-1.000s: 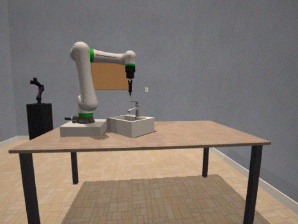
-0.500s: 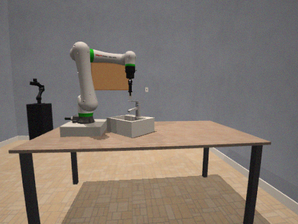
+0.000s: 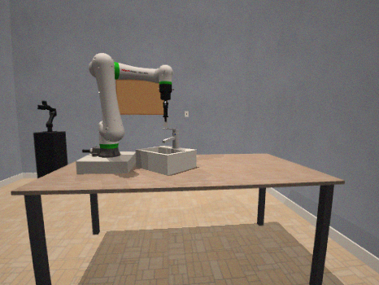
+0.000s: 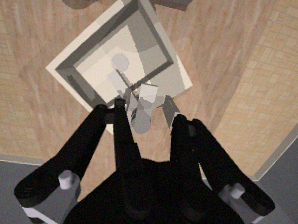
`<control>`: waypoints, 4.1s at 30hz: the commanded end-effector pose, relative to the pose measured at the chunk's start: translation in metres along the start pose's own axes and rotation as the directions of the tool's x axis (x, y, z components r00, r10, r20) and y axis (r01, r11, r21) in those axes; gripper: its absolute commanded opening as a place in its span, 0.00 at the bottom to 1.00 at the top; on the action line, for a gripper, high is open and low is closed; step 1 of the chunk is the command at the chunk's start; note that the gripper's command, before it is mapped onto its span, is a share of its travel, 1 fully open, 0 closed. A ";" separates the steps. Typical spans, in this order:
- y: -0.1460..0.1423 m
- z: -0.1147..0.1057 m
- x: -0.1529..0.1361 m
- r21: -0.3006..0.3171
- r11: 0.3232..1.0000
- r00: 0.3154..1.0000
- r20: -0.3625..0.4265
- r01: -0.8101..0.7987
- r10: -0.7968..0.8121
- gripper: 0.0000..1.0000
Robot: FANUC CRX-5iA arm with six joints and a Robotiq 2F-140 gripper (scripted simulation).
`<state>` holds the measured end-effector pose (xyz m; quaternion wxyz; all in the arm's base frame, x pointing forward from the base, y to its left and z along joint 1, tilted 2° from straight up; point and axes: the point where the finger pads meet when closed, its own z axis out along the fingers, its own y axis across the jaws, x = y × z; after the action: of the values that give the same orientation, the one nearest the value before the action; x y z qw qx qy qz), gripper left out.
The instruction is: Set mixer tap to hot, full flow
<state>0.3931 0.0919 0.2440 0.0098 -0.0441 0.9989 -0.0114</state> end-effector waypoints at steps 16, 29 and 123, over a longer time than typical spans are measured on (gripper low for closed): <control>0.000 0.000 0.000 0.000 1.000 1.000 0.000 0.000 0.000 0.40; 0.000 0.002 0.000 0.000 1.000 1.000 0.000 0.000 0.000 0.40; 0.000 0.048 0.000 0.000 1.000 1.000 0.000 0.000 0.000 0.00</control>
<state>0.3941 0.0909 0.1955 0.0098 -0.0441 0.9989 -0.0114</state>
